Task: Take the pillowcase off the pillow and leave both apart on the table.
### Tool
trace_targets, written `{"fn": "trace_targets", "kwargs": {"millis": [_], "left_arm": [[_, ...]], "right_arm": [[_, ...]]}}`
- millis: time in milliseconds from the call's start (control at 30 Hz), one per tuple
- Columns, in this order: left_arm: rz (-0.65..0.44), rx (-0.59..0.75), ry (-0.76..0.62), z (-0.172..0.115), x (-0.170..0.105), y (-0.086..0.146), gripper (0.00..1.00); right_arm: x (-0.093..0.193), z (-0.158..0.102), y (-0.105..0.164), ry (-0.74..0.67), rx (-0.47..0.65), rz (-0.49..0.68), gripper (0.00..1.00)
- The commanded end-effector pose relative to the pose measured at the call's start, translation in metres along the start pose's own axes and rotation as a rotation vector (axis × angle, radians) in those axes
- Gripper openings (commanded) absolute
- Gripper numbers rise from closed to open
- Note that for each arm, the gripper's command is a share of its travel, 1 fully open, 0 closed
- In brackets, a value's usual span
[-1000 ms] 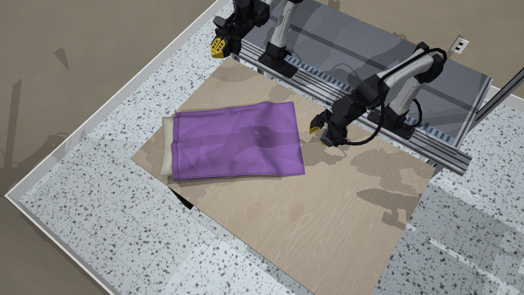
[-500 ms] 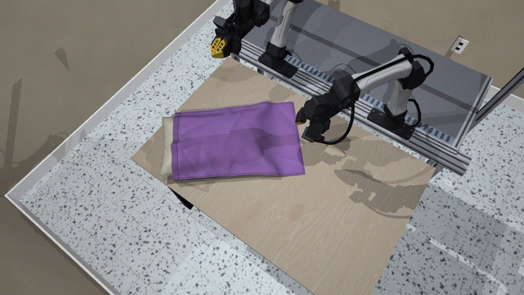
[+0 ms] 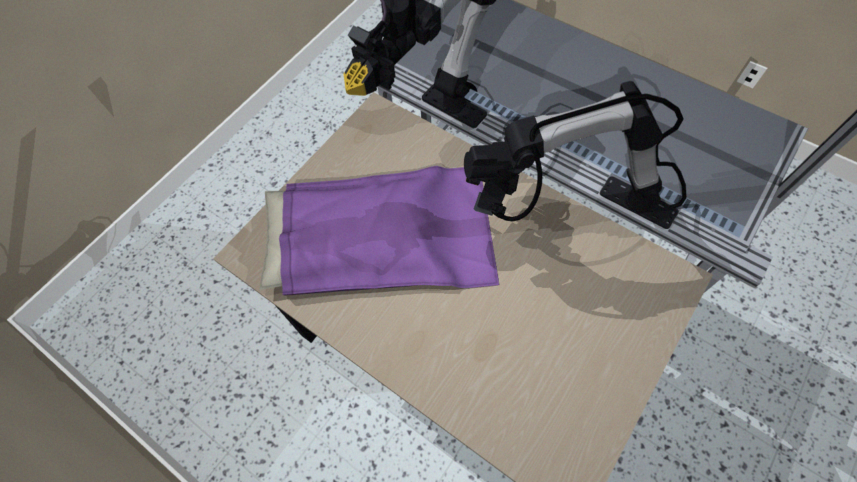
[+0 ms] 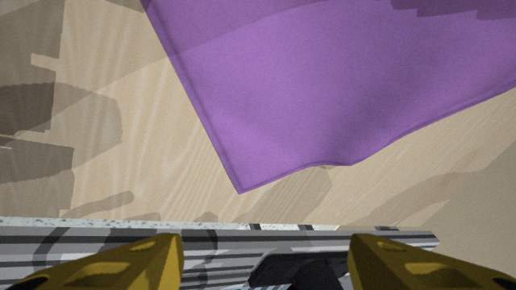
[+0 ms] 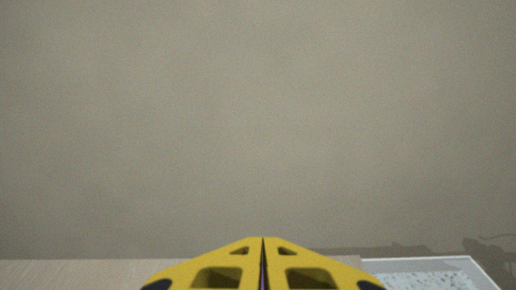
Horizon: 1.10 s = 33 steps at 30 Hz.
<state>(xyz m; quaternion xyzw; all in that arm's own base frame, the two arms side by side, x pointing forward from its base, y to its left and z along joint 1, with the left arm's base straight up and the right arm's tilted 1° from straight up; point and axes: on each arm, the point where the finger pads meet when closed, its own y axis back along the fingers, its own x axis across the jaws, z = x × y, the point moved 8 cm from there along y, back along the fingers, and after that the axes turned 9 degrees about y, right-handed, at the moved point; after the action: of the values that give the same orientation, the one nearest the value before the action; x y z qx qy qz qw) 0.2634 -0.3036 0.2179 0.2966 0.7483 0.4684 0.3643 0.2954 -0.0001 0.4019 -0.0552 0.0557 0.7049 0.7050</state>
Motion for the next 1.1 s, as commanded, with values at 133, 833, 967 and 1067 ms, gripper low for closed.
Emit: {"fn": "trace_targets", "kwargs": {"millis": [133,833,967,1067], "left_arm": [[0.107,0.008,0.186,0.021,-0.003,-0.034,0.6],[0.219,0.012,0.301,0.051,0.013,-0.093,0.6],[0.218,0.021,0.306,0.051,0.015,-0.1,0.6],[0.217,0.02,0.305,0.052,0.016,-0.102,0.6]], "right_arm": [[0.004,-0.004,-0.002,0.01,0.022,0.024,0.03],[0.004,-0.004,-0.002,0.01,0.022,0.024,0.03],[0.004,-0.004,-0.002,0.01,0.022,0.024,0.03],[0.004,-0.004,-0.002,0.01,0.022,0.024,0.03]]}}
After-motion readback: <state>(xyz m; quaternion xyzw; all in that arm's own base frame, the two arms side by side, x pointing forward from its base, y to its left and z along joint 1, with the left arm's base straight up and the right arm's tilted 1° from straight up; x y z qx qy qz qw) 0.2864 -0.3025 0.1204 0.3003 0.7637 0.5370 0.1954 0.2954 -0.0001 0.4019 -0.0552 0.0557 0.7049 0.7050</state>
